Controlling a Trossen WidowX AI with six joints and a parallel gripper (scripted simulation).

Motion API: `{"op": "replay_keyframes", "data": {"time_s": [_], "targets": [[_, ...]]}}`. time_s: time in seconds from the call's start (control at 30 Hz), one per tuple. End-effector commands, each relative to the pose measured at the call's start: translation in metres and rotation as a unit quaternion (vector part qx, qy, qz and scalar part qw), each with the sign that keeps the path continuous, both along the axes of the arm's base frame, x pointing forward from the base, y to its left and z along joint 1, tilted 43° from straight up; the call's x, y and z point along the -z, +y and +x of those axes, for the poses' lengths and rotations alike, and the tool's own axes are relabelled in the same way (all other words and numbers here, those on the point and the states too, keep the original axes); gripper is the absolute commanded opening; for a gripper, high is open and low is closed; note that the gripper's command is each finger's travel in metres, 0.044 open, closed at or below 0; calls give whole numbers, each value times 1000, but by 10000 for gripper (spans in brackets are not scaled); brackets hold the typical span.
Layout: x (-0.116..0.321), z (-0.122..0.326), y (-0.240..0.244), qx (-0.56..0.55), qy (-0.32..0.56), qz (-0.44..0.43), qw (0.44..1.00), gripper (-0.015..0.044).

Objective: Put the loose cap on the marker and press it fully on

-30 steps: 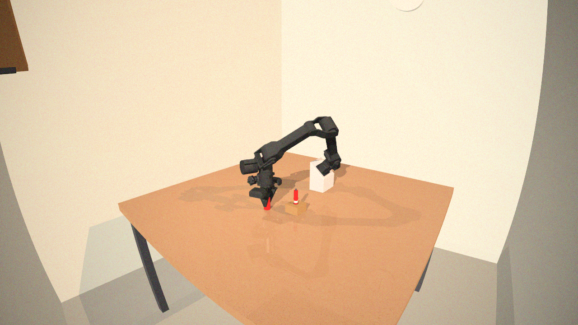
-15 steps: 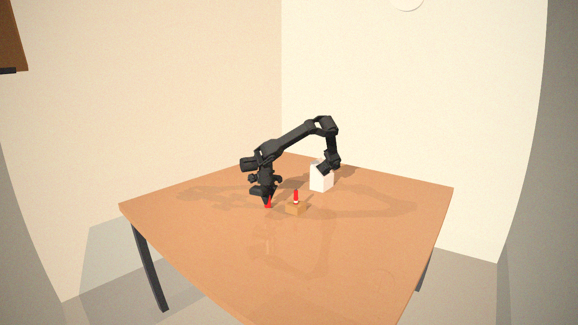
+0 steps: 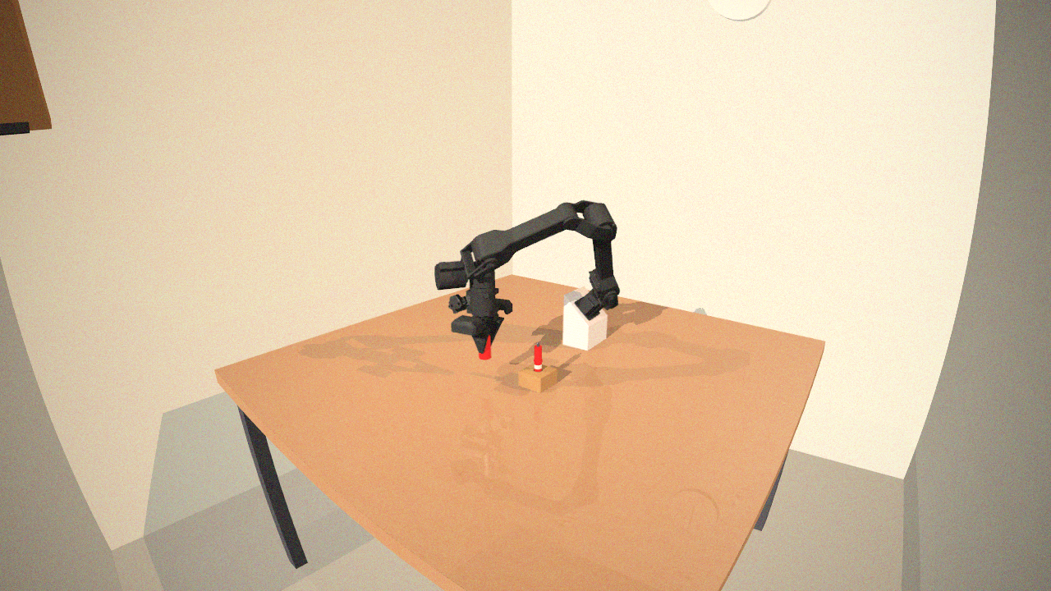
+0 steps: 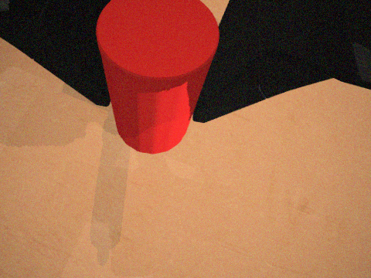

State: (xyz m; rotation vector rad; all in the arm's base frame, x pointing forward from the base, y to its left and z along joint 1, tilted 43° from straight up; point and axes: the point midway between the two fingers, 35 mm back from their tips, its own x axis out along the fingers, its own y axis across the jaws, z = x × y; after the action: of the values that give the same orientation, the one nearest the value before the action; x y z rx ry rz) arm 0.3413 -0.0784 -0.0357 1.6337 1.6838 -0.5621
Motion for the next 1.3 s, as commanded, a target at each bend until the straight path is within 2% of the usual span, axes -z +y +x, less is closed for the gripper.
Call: {"op": "replay_keyframes", "data": {"time_s": [0.0, 1.27], "targets": [[-6, -1, 0, -5, -1, -3, 1000, 0], [-114, -47, 39, -5, 1, -1, 1000, 0]]}}
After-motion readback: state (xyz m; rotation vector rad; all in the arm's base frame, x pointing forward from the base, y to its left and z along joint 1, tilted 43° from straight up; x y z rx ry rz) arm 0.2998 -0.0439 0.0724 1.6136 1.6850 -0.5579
